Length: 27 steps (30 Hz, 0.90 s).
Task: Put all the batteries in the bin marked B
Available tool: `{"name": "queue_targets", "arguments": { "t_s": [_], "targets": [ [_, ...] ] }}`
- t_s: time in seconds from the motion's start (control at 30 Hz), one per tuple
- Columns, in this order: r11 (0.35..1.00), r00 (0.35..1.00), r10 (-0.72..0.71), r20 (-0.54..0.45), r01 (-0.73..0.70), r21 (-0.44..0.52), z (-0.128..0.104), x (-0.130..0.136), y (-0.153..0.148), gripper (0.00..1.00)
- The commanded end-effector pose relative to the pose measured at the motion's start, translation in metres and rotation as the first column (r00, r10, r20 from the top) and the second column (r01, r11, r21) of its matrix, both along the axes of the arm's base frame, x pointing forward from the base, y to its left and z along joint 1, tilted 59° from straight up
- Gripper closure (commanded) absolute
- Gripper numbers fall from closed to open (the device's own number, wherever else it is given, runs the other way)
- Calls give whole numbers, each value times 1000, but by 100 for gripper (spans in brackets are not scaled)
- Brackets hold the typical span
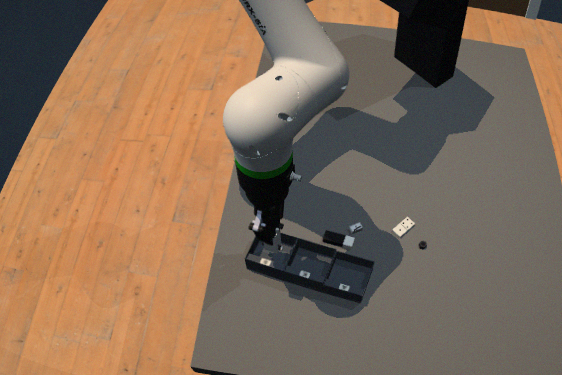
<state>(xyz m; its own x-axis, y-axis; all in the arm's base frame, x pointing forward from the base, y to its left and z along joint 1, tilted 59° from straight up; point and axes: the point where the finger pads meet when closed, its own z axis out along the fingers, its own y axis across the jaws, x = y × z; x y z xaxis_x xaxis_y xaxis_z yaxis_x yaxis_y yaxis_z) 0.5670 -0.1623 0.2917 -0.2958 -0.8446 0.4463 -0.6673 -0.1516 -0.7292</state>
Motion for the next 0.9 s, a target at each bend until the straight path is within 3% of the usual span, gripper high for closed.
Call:
{"name": "queue_targets", "arguments": {
  "t_s": [0.0,0.77,0.8,0.87],
  "targets": [
    [1000,1000,0,1,0,0,-3,4,-3,97],
    [1000,1000,0,1,0,0,-12,16,-12,97],
    [1000,1000,0,1,0,0,-12,16,-12,85],
    [1000,1000,0,1,0,0,-12,16,-12,85]
  ]
}}
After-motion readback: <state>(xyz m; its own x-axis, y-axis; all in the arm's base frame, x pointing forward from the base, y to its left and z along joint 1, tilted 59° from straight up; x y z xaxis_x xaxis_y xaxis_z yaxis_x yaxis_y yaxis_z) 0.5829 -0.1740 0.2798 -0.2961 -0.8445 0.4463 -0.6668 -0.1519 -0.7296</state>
